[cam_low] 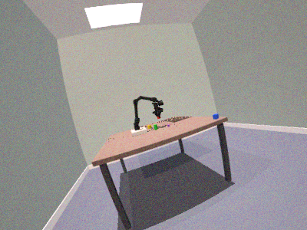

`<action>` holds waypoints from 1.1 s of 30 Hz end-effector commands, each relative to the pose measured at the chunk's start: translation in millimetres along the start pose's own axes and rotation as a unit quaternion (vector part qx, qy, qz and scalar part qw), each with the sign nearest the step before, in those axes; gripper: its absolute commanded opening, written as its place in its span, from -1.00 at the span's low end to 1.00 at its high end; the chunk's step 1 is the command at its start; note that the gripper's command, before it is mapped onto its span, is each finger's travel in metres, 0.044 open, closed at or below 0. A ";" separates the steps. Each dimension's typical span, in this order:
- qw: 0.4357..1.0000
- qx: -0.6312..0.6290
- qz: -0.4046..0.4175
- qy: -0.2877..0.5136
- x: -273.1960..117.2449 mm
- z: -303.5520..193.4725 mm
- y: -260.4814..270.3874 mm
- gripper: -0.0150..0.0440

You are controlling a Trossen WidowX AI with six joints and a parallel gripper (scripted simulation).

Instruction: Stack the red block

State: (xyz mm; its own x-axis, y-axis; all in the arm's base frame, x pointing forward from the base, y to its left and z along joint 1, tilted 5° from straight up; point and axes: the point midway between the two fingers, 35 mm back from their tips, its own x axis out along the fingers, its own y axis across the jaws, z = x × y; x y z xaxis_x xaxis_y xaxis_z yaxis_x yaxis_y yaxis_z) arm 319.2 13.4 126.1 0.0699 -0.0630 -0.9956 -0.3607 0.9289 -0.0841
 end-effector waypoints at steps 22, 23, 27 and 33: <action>1.000 0.001 -0.006 0.005 -2.4 -112.5 -52.4 -0.49; 1.000 0.001 -0.006 0.005 -2.4 -112.5 -52.4 -0.49; 1.000 0.001 -0.006 0.005 10.2 -112.4 -52.6 -0.49; 1.000 0.001 -0.006 0.005 23.4 -112.8 -52.5 -0.49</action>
State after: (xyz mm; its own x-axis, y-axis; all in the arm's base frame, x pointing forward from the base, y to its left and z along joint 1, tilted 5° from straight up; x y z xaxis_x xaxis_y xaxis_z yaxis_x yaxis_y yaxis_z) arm 234.5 -78.2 107.9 0.0615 -0.0825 -0.9947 -0.3534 0.9302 -0.0990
